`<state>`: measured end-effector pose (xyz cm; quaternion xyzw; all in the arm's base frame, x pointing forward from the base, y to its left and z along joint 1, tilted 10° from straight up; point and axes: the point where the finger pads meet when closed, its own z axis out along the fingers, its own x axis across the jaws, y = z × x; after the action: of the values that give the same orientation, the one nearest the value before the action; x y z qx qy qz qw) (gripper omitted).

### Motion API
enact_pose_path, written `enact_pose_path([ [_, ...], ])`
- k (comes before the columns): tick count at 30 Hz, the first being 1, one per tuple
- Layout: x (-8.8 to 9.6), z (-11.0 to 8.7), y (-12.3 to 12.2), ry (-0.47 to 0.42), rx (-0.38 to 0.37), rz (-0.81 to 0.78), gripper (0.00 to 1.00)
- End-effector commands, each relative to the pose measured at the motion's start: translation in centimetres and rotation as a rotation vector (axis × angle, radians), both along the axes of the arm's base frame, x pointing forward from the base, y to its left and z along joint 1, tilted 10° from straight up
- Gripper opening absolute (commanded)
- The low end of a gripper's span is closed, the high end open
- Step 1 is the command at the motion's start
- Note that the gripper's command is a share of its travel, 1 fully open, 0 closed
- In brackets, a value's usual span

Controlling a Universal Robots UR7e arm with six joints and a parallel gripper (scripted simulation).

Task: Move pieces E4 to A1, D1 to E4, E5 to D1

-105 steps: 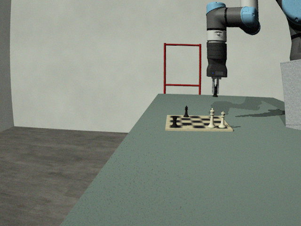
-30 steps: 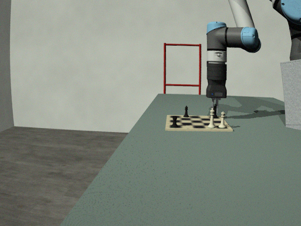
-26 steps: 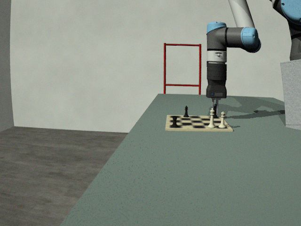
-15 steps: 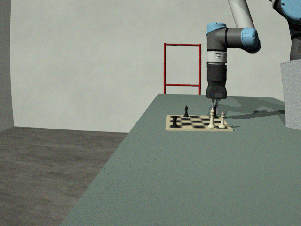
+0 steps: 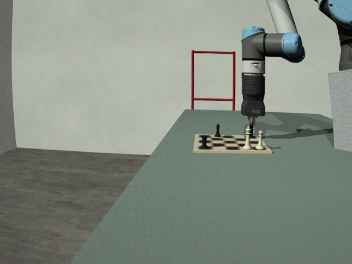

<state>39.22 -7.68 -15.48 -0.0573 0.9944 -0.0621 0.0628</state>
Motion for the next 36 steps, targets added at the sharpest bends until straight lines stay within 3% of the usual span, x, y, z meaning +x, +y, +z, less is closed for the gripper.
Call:
enact_pose_path([
  [1,0.03,0.04,-0.01,-0.001,0.000,0.000,0.00],
  [27,0.03,0.04,-0.01,-0.001,0.000,0.000,0.00],
  [28,0.03,0.04,-0.01,-0.001,0.000,0.000,0.15],
  [30,0.03,0.04,-0.01,-0.001,0.000,0.000,0.15],
  [31,0.03,0.04,-0.01,-0.001,0.000,0.000,0.29],
  [33,0.03,0.04,-0.01,-0.001,0.000,0.000,0.29],
  [34,0.03,0.04,-0.01,-0.001,0.000,0.000,0.44],
  [36,0.03,0.04,-0.01,-0.001,0.000,0.000,0.44],
])
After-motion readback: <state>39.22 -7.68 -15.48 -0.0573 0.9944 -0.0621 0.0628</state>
